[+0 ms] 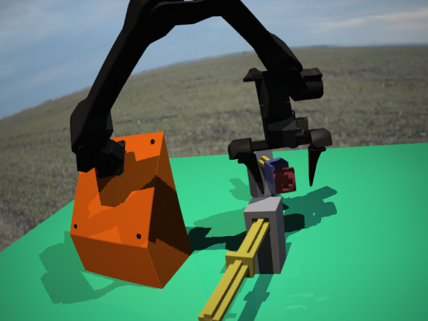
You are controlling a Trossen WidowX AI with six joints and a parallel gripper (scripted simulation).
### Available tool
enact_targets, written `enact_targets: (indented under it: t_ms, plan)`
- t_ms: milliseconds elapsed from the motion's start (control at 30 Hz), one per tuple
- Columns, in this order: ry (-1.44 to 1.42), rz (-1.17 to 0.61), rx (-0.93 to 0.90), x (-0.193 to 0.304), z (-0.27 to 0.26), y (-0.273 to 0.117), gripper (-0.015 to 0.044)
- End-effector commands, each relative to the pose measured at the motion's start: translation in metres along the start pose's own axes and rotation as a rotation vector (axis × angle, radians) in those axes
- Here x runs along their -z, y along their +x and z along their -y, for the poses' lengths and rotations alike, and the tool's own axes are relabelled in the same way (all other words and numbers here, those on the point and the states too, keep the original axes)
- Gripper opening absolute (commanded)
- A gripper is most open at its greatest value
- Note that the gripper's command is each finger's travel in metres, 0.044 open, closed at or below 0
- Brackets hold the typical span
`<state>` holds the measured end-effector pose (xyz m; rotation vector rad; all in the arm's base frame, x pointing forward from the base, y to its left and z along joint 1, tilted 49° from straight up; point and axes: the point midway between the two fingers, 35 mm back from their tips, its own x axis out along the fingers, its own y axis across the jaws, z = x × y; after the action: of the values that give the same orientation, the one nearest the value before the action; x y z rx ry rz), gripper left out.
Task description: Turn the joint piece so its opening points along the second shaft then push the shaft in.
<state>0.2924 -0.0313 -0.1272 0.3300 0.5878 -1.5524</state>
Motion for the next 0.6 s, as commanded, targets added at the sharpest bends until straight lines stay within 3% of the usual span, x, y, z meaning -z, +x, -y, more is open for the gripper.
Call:
enact_targets:
  t_ms: [0, 567]
  plan:
    - [-0.001, -0.001, 0.01, 0.02, 0.003, 0.0, 0.044]
    - [-0.001, 0.0, 0.011, 0.023, 0.002, 0.021, 0.044]
